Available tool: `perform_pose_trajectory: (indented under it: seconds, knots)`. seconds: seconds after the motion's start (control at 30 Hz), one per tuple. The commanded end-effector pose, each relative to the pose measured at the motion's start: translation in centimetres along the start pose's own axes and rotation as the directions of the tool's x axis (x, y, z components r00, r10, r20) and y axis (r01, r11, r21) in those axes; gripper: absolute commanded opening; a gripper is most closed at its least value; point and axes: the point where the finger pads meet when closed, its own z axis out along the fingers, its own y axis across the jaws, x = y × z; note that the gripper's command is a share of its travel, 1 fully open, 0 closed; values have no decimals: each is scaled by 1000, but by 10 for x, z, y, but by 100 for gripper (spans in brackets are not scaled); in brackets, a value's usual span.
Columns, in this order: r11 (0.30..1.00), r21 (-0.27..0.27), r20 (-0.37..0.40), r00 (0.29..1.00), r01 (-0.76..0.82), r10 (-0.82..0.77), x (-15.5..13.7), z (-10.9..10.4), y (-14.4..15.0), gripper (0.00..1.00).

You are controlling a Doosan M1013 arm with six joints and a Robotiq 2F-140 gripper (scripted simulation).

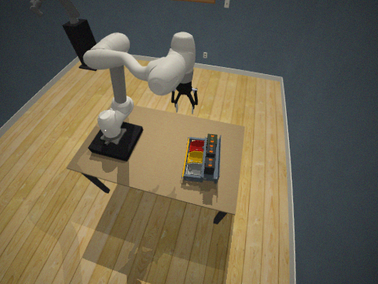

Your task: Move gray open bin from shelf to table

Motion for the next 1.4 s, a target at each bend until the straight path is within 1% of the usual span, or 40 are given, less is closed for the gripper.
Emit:
perform_pose_trajectory:
  seconds: [0.0, 0.17, 0.57, 0.73, 1.13, 1.3, 1.37]
  knots:
    - [1000, 0, 0, 1000, 0, 0, 0, 0, 0, 57]
    - [1000, 0, 0, 1000, 0, 0, 0, 50, 0, 57]
    - [1000, 0, 0, 1000, 0, 0, 0, 50, 0, 57]
    - [1000, 0, 0, 1000, 0, 0, 0, 100, 0, 57]
    - [1000, 0, 0, 1000, 0, 0, 0, 100, 0, 57]
    - [1000, 0, 0, 1000, 0, 0, 0, 150, 0, 57]
    - [1000, 0, 0, 1000, 0, 0, 0, 150, 0, 57]
